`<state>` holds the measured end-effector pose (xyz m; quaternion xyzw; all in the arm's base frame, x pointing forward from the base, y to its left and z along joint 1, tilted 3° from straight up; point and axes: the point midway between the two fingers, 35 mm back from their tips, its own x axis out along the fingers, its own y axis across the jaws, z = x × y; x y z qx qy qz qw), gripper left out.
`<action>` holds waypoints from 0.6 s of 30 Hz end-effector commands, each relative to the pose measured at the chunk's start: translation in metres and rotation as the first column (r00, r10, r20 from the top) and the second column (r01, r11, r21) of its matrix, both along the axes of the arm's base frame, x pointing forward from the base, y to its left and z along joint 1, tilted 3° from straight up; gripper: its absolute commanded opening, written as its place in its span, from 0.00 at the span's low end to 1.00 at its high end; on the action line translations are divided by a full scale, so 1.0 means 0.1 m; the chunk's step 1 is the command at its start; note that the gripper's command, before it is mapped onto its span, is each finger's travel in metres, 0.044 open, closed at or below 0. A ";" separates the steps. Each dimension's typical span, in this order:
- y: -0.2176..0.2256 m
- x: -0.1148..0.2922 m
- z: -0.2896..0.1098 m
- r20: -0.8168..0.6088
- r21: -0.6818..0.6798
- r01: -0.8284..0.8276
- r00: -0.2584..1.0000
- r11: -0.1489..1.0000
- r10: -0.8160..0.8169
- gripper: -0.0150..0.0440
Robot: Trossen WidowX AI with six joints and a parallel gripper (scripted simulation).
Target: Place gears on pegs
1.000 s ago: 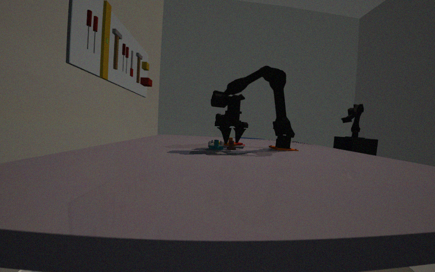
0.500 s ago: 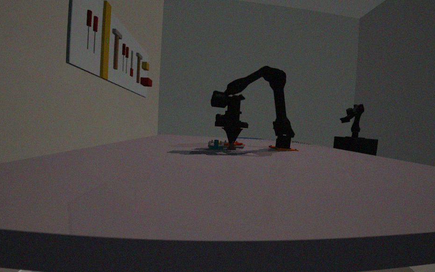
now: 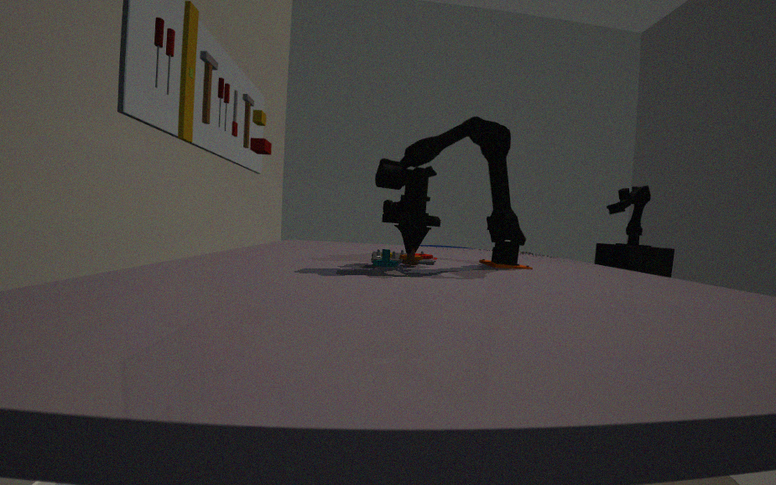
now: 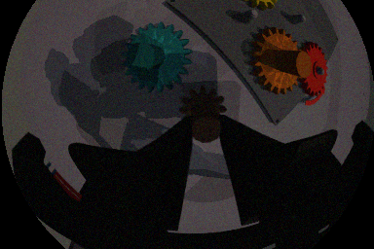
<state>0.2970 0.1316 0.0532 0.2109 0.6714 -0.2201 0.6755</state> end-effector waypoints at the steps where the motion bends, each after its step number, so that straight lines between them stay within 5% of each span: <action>1: 0.02 0.06 0.13 0.023 0.005 -0.005 1.000 1.000 0.005 0.25; 18: 0.04 0.09 0.45 0.011 0.005 0.006 1.000 1.000 -0.006 0.25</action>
